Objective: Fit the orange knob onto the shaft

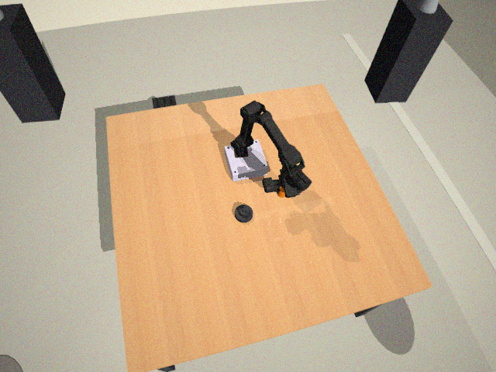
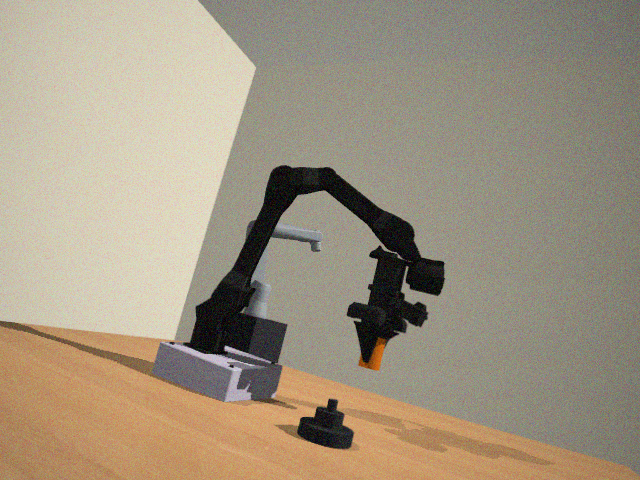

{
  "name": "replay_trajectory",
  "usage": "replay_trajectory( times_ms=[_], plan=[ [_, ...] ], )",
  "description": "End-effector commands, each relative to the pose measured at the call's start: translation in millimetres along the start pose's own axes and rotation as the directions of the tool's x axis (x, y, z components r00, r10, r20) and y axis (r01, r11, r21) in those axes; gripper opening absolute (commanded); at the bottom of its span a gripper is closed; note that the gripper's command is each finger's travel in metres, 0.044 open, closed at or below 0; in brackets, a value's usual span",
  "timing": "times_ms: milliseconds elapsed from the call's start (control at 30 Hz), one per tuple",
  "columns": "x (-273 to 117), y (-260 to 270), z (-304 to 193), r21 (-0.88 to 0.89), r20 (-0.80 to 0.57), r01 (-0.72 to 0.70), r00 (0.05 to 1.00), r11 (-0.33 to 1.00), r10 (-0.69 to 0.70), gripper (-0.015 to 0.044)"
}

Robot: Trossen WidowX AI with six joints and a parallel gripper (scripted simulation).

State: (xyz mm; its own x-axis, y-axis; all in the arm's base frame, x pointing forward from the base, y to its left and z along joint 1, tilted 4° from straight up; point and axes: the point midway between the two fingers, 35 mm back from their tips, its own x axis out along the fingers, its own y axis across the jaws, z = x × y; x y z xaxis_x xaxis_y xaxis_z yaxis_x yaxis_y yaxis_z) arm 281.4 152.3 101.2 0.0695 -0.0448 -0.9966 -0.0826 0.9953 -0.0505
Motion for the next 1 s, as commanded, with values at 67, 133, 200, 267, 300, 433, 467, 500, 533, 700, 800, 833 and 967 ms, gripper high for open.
replay_trajectory(
  times_ms=[67, 133, 200, 267, 300, 433, 467, 500, 533, 700, 800, 833, 967],
  plan=[
    [-31.0, -1.4, -5.3, 0.012, -0.004, -0.008, 1.000, 1.000, 0.008, 0.0000],
    [-31.0, -1.4, -5.3, 0.012, -0.004, -0.008, 1.000, 1.000, 0.008, 0.0000],
    [-30.3, -3.2, -4.4, 0.012, -0.004, -0.008, 1.000, 1.000, 0.008, 0.0000],
    [-28.5, -8.4, -2.1, 0.012, -0.003, -0.008, 1.000, 1.000, 0.008, 0.0000],
    [-27.4, -11.3, -0.9, 0.012, -0.003, -0.008, 1.000, 1.000, 0.008, 0.0000],
    [-23.3, -22.9, 3.8, 0.012, -0.003, -0.007, 1.000, 1.000, 0.007, 0.0000],
    [-22.3, -25.8, 4.8, 0.012, -0.003, -0.007, 1.000, 1.000, 0.007, 0.0000],
    [-21.3, -28.8, 5.9, 0.012, -0.003, -0.007, 1.000, 1.000, 0.007, 0.0000],
    [-20.3, -31.8, 6.9, 0.012, -0.003, -0.007, 1.000, 1.000, 0.007, 0.0000],
    [-15.4, -46.8, 11.5, 0.012, -0.003, -0.005, 1.000, 1.000, 0.005, 0.0000],
    [-12.4, -55.9, 13.8, 0.012, -0.003, -0.005, 1.000, 1.000, 0.005, 0.0000],
    [-11.4, -59.0, 14.5, 0.012, -0.003, -0.005, 1.000, 1.000, 0.005, 0.0000],
    [-7.6, -71.3, 17.1, 0.012, -0.002, -0.003, 1.000, 1.000, 0.004, 0.0000]
  ],
)
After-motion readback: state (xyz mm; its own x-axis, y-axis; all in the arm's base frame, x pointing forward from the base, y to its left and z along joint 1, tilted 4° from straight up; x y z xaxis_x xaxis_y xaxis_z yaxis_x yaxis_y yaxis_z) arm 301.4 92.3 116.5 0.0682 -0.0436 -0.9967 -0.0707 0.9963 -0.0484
